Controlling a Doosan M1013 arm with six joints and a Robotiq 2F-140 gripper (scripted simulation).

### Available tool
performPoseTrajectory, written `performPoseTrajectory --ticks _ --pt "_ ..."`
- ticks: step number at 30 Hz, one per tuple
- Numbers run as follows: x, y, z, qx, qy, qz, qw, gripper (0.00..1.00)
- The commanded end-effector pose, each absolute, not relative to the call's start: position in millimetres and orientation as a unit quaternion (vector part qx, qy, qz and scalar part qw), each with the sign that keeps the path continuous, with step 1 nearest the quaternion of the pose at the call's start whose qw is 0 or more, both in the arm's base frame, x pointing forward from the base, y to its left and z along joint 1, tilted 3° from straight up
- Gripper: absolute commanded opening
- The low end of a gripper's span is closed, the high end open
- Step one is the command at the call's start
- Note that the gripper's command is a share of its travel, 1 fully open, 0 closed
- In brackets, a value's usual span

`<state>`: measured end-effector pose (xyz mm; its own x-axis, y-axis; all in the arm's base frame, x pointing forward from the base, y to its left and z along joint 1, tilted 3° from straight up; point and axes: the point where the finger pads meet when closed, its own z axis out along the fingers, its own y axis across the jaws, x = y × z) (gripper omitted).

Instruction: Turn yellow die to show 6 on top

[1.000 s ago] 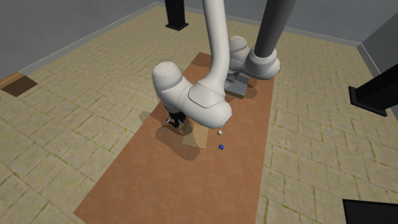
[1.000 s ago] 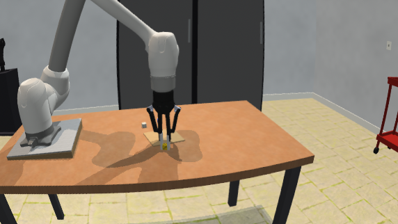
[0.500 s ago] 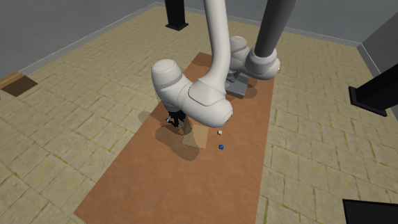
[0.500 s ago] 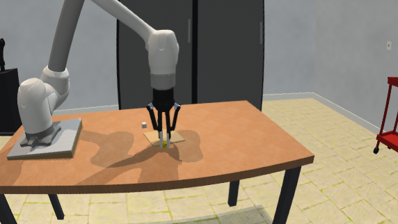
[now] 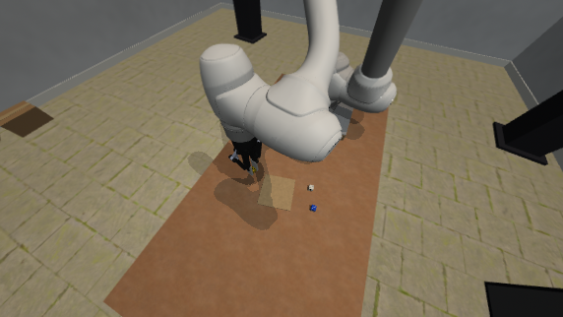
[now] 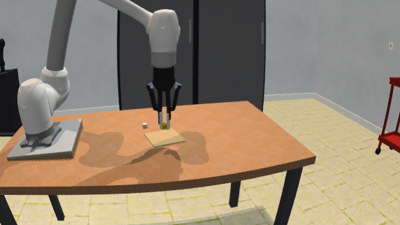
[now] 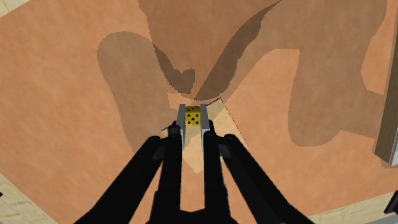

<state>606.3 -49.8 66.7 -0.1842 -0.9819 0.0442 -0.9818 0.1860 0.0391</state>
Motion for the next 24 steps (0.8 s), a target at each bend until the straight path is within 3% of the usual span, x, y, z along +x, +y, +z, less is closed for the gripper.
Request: performPoseTrajectory --ticks 1,24 --pt "606.8 -49.4 77.6 0.638 -0.769 -0.001 0.03 0.09" --pt "607.2 -31.2 78.3 0.747 -0.665 -0.006 0.029 0.09"
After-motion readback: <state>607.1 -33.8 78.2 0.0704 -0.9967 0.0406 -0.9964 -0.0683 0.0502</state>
